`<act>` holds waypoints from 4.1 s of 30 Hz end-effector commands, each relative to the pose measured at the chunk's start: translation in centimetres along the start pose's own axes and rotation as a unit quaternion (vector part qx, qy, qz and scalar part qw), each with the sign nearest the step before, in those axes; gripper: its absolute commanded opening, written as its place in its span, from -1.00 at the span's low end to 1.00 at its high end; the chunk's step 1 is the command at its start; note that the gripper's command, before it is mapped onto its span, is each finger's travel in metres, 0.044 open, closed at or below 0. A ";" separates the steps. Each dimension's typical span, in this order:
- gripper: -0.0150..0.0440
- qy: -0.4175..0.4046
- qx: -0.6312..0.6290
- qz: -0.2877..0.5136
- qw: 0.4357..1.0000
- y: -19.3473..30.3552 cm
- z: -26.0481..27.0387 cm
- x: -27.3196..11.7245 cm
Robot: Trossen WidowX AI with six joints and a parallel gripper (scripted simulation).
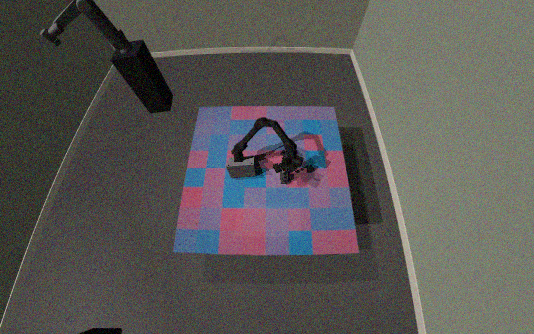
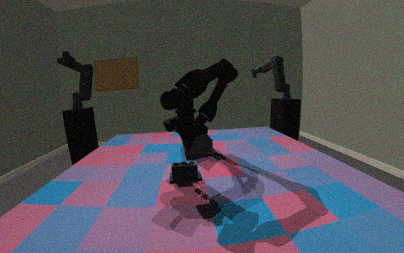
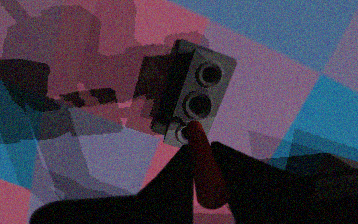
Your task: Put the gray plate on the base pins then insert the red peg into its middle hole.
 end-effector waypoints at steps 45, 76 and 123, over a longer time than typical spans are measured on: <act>-0.49 -0.001 0.000 0.000 1.000 -1.6 -0.5 1.8; -0.49 0.004 -0.002 0.001 1.000 -1.7 -0.4 1.8; 0.02 0.000 0.000 0.000 1.000 -1.5 -0.4 -0.1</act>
Point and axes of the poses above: the point midway between the two fingers, 35 mm back from their tips, its own x axis out along the fingers, its own z axis across the jaws, y = z × x, the point moved 3 cm from there along -x, back along the fingers, and after that the axes turned 6 degrees about x, right-handed, at the moved point
